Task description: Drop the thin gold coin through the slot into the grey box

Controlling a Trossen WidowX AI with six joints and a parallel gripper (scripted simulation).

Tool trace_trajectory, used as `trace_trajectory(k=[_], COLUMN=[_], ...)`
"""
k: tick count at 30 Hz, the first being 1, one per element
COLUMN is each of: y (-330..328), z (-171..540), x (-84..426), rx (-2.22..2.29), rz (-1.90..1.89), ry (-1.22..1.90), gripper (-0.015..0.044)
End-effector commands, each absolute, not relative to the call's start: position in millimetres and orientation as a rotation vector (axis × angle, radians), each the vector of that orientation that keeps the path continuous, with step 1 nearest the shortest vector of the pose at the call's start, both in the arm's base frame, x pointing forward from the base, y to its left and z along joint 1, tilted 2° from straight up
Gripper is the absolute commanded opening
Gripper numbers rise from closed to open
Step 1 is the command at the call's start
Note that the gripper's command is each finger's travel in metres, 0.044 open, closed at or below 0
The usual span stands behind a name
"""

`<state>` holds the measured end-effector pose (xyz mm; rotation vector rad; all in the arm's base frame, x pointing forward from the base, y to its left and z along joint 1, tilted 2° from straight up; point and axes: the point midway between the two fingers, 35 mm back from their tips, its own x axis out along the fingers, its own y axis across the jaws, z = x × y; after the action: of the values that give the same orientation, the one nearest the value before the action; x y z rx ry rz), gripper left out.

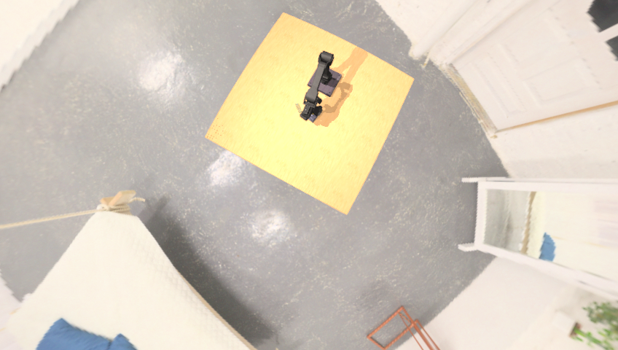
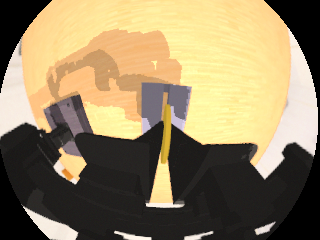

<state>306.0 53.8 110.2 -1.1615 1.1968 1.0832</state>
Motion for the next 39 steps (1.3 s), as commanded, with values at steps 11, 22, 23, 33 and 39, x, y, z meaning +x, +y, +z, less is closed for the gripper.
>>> trace_trajectory(k=[11, 22, 23, 33, 39], y=[53.8, 53.8, 53.9, 53.0, 52.9], z=[108.0, 111.0, 114.6, 166.6, 169.0], x=[306.0, 305.8, 305.6, 298.4, 297.8], rx=[-1.162, -1.162, -1.162, -1.160, -1.160], rz=[1.083, 1.083, 1.084, 1.088, 1.088], ry=[1.196, 1.196, 1.196, 1.202, 1.202], gripper=[0.0157, 0.0213, 0.0239, 0.0440, 0.0440])
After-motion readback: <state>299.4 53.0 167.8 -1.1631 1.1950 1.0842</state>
